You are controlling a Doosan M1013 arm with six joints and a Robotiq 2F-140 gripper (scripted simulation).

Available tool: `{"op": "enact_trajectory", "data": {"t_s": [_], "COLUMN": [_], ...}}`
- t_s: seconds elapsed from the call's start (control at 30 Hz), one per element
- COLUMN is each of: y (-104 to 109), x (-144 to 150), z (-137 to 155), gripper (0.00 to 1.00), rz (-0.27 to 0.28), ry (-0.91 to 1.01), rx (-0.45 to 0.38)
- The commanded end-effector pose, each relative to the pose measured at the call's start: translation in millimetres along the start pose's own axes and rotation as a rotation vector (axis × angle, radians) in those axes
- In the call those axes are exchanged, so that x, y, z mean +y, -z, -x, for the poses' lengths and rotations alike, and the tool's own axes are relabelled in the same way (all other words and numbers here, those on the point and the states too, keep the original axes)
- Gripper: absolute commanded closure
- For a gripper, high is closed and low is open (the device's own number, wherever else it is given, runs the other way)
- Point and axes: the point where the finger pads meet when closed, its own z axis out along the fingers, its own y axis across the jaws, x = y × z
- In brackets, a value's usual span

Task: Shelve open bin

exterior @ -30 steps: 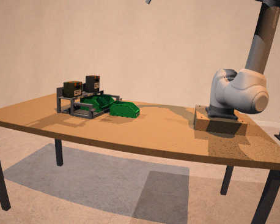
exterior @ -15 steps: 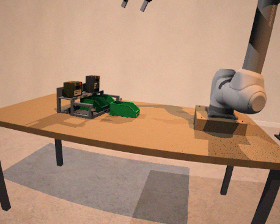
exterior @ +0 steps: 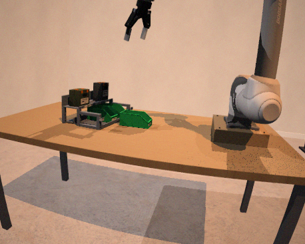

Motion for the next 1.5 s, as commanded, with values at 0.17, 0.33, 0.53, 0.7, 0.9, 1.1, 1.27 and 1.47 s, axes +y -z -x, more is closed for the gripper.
{"op": "enact_trajectory", "data": {"t_s": [0.17,0.33,0.53,0.7,0.9,1.1,1.27,1.47], "y": [-132,-188,-245,-286,-310,-320,-322,-322], "x": [24,40,61,77,87,92,93,93], "z": [6,15,30,43,53,58,58,58], "gripper": [0.00,0.00,0.00,0.00,0.00,0.00,0.00,1.00], "rz": [-0.055,-0.093,-0.140,-0.179,-0.204,-0.215,-0.217,-0.217], "ry": [0.138,0.183,0.222,0.246,0.257,0.262,0.262,0.262], "rx": [-0.144,-0.199,-0.250,-0.281,-0.298,-0.305,-0.306,-0.306]}}
